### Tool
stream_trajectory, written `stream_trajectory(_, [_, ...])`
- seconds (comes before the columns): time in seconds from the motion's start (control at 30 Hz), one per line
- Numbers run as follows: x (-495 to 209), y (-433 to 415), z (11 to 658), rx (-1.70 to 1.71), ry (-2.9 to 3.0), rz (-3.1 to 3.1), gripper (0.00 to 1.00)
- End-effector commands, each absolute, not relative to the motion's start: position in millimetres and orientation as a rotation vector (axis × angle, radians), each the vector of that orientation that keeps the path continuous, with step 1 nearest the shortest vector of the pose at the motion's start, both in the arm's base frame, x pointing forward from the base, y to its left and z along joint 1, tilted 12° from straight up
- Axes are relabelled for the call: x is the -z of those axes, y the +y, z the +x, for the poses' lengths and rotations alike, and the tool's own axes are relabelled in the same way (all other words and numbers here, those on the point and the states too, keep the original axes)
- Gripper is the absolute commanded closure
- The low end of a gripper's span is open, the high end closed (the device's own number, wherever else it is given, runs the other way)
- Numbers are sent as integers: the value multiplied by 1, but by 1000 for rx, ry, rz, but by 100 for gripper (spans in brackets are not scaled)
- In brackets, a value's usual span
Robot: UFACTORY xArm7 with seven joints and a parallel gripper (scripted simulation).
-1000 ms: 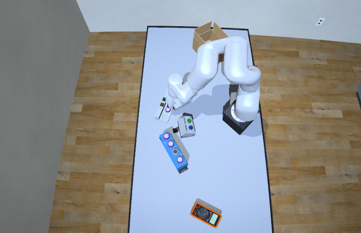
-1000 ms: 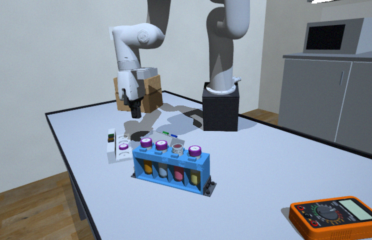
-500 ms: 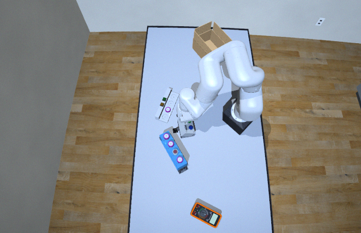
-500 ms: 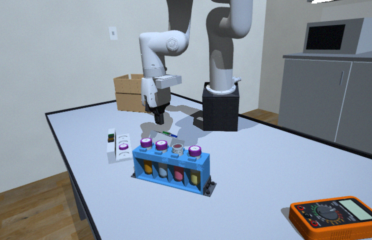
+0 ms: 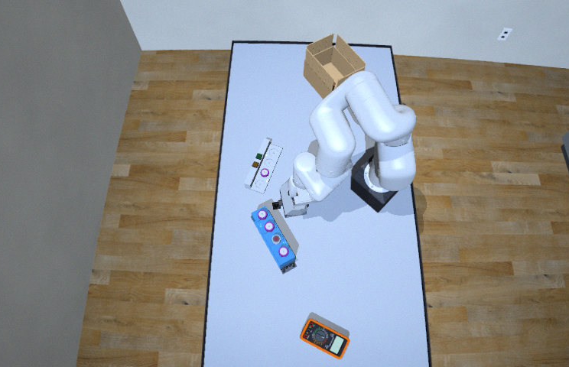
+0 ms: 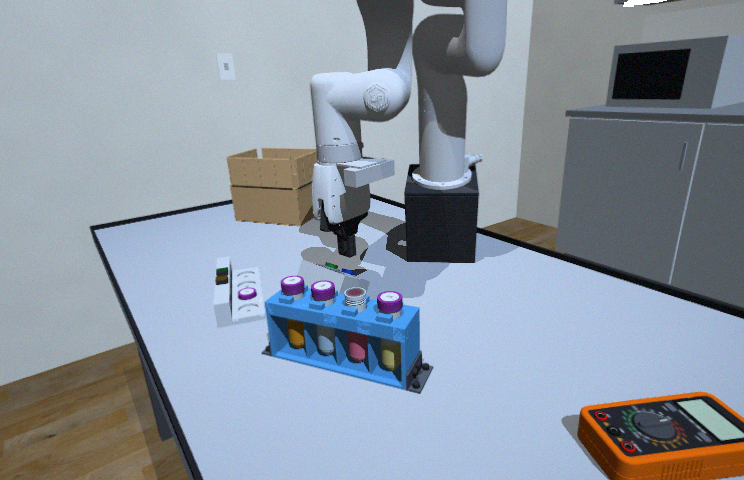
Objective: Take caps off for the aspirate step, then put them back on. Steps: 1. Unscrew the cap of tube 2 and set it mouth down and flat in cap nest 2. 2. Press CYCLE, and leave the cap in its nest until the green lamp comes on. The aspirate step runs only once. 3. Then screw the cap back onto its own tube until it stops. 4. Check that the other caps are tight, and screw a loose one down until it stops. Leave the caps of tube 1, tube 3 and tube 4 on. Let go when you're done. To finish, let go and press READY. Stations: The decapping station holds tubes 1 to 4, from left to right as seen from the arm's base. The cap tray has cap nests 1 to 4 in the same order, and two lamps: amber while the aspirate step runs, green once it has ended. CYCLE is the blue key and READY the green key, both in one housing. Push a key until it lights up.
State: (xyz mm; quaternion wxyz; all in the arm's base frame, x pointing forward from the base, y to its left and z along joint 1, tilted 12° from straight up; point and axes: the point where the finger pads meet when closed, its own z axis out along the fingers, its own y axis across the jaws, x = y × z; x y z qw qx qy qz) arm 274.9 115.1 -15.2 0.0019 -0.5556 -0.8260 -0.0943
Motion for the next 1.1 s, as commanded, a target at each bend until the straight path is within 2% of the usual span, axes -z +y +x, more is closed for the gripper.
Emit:
stream_trajectory(0.0, [24,117,276,324,-2595,-1743,100])
stream_trajectory(1.07, [37,119,278,324,-2595,-1743,100])
